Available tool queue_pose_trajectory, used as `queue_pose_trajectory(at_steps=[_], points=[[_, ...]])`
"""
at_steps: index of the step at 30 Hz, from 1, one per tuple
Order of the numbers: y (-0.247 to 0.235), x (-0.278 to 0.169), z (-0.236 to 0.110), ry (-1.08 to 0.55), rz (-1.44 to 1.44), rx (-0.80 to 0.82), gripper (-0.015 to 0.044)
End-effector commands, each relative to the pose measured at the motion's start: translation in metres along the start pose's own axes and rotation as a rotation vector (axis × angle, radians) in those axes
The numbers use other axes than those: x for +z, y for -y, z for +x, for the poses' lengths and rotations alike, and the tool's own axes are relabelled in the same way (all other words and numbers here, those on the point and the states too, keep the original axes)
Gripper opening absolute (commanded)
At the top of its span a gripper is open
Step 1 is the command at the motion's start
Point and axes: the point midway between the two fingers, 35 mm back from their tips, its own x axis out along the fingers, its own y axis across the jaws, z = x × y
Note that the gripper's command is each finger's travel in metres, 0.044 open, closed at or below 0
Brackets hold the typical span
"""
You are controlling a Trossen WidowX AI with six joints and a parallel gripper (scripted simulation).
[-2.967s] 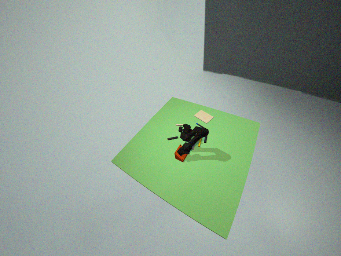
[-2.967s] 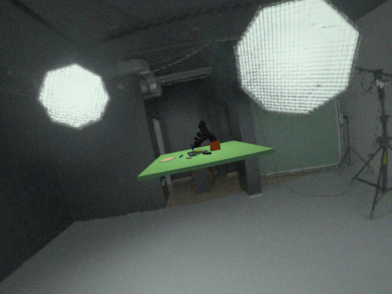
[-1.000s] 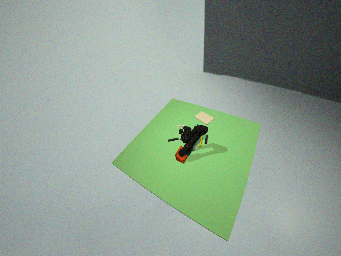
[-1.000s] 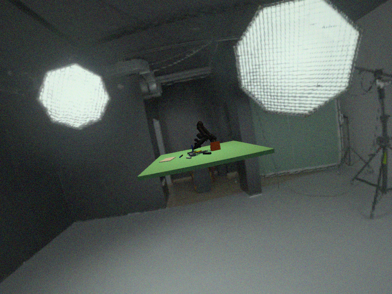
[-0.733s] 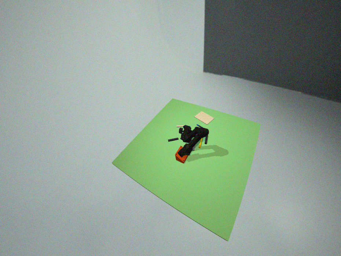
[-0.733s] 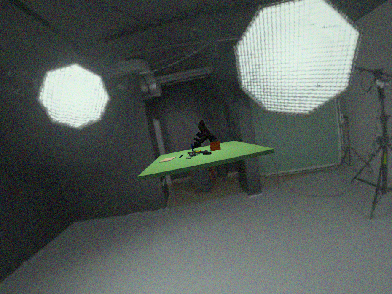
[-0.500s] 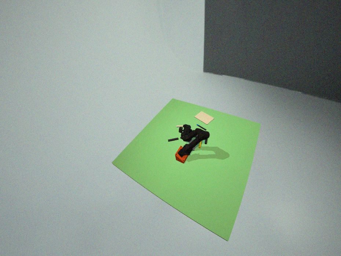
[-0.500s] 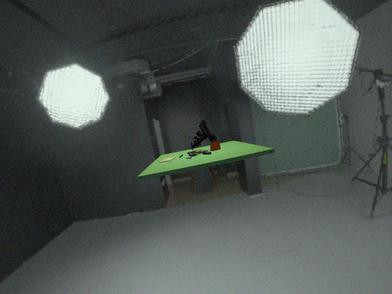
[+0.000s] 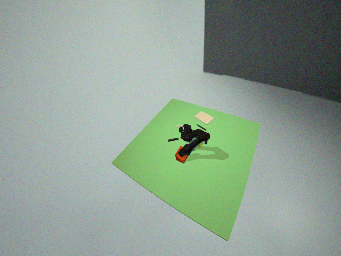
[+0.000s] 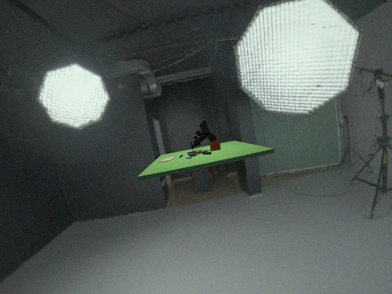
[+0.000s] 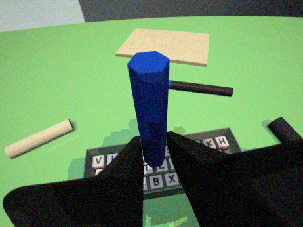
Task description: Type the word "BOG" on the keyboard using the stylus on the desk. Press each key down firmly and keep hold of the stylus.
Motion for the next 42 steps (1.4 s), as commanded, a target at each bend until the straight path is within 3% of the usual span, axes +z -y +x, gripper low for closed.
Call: queue_pose_trajectory(at_steps=[1,18,36,39,42], points=[[0.007,0.001,0.000,0.001,-0.002,0.002,0.0000],[0.051,0.003,-0.003,0.007,-0.002,-0.006,0.0000],[0.053,-0.014,0.007,0.005,-0.002,-0.005,0.0000],[0.054,-0.016,0.007,0.004,-0.002,-0.005,0.0079],[0.054,-0.017,0.008,0.004,-0.002,-0.005,0.0081]])
